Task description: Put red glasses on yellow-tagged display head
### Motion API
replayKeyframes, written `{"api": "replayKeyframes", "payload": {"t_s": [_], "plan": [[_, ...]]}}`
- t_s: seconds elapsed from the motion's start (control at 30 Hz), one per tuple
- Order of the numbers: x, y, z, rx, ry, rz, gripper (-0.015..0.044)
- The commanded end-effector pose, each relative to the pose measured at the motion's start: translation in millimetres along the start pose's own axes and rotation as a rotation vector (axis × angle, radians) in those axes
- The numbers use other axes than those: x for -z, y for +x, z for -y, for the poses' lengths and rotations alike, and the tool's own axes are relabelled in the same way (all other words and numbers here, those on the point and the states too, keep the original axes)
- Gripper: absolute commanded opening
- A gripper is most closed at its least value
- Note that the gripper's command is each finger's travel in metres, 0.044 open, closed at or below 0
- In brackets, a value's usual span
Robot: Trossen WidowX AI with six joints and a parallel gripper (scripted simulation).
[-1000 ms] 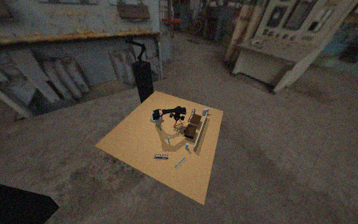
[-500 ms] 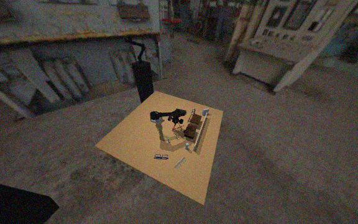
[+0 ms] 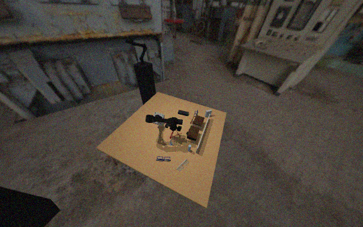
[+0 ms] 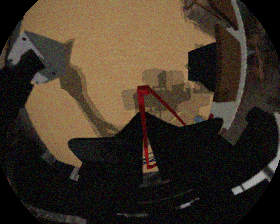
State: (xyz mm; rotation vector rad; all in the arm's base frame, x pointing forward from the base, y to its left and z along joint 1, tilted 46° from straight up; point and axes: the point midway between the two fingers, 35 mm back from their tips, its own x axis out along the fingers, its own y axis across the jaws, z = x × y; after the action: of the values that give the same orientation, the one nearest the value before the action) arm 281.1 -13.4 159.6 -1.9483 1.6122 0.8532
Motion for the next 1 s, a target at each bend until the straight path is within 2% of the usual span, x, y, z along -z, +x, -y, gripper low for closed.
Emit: {"api": "replayKeyframes", "payload": {"t_s": [0.0,0.2,0.43,0.97], "plan": [[24,-1,-14,0.0,-0.002,-0.011,0.0],[54,-1,-34,-0.005,-0.001,-0.025,0.0],[55,1,-35,-0.005,-0.001,-0.025,0.0],[57,58,-35,-0.004,0.001,-0.029,0.0]]}}
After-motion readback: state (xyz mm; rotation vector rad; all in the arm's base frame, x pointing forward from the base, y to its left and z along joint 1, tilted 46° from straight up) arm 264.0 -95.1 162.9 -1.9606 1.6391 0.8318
